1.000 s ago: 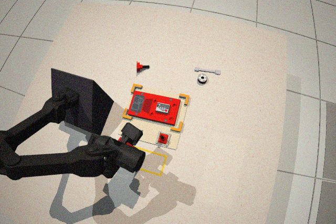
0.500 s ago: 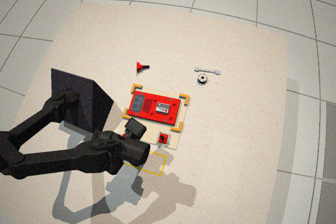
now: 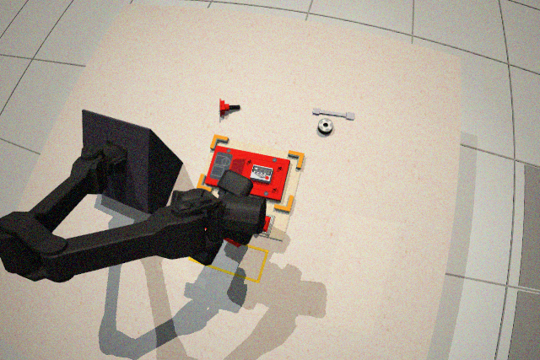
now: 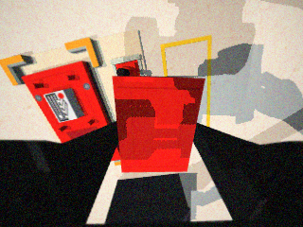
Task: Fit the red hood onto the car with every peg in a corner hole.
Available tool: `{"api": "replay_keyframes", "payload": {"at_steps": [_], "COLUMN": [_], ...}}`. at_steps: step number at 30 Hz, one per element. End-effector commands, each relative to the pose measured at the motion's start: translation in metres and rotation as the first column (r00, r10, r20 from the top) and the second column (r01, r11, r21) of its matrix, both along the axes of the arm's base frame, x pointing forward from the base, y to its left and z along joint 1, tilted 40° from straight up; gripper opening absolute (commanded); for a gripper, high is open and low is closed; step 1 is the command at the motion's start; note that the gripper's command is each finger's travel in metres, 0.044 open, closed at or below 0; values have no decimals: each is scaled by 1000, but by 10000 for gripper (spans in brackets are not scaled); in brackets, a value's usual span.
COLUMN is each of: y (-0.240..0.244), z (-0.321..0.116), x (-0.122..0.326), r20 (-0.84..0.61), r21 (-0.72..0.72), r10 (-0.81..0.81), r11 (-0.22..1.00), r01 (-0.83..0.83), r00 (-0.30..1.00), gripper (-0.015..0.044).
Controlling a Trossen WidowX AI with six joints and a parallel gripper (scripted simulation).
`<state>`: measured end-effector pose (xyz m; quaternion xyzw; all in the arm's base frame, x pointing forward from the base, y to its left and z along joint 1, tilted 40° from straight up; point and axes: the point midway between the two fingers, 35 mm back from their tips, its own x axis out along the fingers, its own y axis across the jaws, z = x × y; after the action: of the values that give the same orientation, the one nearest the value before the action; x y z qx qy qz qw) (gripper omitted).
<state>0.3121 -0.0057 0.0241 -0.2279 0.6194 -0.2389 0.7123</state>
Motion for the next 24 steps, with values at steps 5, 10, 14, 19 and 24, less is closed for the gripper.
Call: {"api": "replay_keyframes", "payload": {"at_steps": [5,10,14,19,24], "y": [25,40,53,68,84], "z": [-17,-29,-39,-52,-65], "x": [7,10,12,13,12], "r20": [-33,-54,-71,-92,-113], "r21": [1,-2,-6,-10,-15], "r10": [35,60,80,105,130], "r11": [999,998,997,994,991], "r01": [-35,-61,-81,-106,-132], "r00": [999,997,994,990,985], "gripper": [0,0,0,0,0]}}
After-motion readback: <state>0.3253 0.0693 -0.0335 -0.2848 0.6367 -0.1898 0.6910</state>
